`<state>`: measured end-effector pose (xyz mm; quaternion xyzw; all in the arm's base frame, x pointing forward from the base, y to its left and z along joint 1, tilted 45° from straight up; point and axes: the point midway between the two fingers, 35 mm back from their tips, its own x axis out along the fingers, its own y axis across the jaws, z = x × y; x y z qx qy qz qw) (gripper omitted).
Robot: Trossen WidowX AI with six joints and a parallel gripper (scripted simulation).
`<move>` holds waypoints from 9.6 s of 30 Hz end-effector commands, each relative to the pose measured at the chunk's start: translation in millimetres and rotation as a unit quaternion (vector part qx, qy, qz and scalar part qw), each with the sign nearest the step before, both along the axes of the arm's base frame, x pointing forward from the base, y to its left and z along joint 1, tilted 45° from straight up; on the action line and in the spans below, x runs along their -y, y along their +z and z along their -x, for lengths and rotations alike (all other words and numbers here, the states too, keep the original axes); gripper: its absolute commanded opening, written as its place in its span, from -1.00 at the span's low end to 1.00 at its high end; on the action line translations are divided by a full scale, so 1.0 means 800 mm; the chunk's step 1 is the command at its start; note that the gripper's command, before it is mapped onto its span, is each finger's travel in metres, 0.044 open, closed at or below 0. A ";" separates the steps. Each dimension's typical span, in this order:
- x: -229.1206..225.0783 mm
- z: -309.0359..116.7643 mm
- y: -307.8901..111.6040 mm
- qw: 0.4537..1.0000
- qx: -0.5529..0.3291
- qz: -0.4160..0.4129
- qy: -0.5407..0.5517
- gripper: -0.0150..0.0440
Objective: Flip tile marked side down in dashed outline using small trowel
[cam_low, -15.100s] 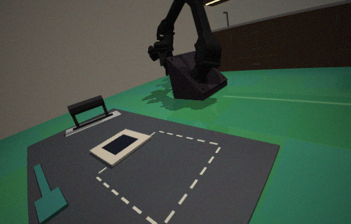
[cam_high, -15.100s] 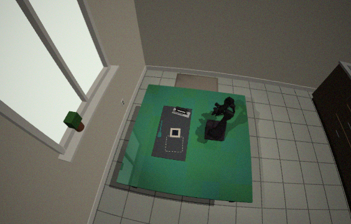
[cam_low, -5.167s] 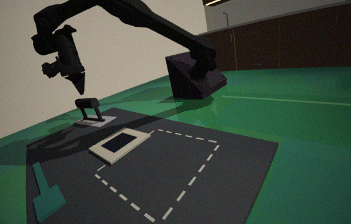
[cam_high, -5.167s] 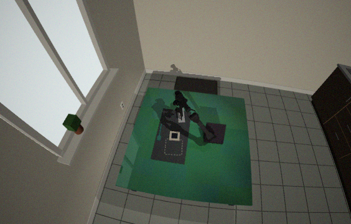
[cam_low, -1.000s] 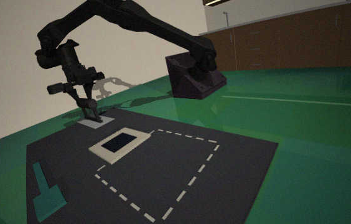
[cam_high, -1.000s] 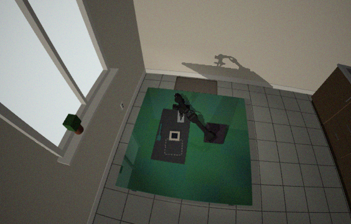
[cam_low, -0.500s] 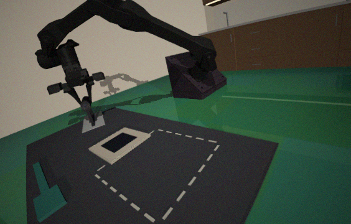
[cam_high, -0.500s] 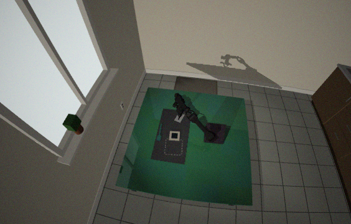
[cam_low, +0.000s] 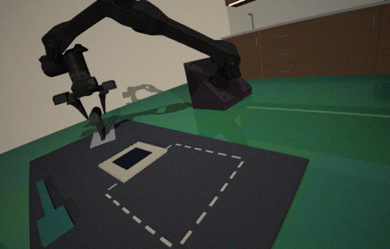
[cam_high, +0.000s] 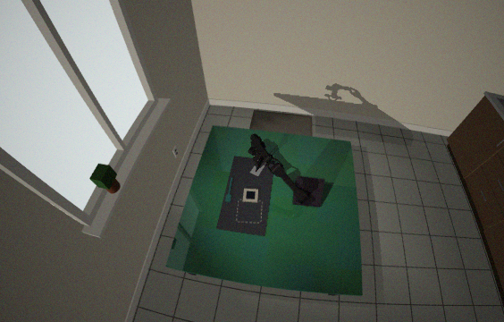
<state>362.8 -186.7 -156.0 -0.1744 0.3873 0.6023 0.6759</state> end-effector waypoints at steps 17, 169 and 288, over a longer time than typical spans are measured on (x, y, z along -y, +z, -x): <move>0.029 -0.002 0.032 1.000 0.019 0.013 0.005 0.42; -0.033 0.012 0.003 0.009 -0.533 -0.376 -0.758 0.53; -0.170 -0.038 0.120 0.226 -0.549 -0.392 -0.703 -0.49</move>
